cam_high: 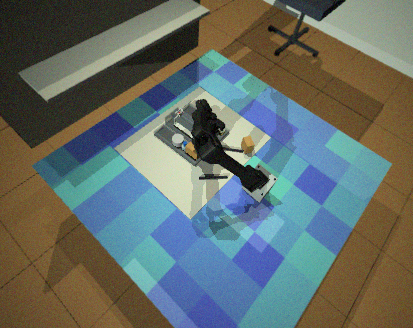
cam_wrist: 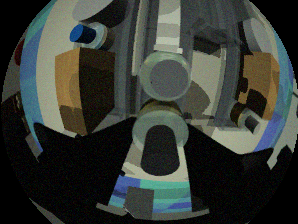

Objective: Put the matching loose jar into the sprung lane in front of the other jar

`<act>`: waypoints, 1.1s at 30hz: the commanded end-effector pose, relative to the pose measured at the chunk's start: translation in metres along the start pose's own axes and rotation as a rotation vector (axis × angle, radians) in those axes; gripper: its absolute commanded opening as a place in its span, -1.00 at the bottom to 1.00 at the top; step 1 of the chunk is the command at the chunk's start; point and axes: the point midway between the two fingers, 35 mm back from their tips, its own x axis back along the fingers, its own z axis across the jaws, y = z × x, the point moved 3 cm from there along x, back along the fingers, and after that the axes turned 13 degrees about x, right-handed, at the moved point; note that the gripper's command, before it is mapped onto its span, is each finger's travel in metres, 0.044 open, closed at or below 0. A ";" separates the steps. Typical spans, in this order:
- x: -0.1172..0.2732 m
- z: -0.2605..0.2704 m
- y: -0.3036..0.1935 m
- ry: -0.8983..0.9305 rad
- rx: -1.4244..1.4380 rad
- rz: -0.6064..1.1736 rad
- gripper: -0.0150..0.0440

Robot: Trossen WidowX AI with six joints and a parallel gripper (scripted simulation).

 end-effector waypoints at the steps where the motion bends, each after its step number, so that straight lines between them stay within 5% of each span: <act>1: 0.004 0.000 0.010 -0.002 0.016 -0.027 -0.49; 33: 0.004 -0.002 0.014 -0.002 0.016 -0.027 -0.49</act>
